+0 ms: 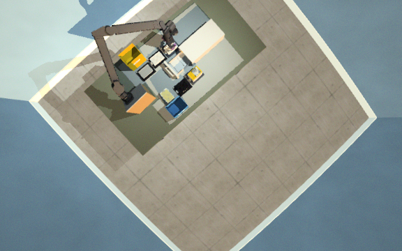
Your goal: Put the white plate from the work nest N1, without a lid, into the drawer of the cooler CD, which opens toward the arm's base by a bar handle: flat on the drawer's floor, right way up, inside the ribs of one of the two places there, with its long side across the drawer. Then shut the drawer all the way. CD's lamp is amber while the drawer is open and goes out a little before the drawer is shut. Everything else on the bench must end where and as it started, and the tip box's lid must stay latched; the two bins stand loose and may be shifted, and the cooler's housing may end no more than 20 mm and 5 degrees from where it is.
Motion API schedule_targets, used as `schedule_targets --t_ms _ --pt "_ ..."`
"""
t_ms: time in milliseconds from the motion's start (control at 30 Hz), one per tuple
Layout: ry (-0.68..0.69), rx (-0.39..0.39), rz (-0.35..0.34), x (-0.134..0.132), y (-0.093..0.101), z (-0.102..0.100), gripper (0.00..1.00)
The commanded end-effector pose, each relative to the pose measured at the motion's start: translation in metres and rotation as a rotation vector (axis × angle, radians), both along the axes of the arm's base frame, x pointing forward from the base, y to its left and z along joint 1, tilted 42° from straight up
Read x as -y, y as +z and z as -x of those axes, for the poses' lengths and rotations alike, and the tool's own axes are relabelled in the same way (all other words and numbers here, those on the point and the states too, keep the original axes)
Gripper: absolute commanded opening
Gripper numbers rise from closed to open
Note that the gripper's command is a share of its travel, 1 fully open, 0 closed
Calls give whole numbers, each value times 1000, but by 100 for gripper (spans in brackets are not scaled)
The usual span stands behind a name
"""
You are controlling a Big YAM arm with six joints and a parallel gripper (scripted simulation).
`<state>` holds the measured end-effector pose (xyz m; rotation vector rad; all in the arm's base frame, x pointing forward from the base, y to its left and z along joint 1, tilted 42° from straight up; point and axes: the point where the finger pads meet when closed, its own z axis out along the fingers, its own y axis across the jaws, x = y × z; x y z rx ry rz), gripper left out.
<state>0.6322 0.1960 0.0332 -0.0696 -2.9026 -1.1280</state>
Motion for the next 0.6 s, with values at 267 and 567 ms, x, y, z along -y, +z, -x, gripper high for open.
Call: schedule_targets --t_ms 267,567 --pt "-17 15 1 -4 -5 -5 100" --pt "-11 27 -1 -4 -1 -6 100"
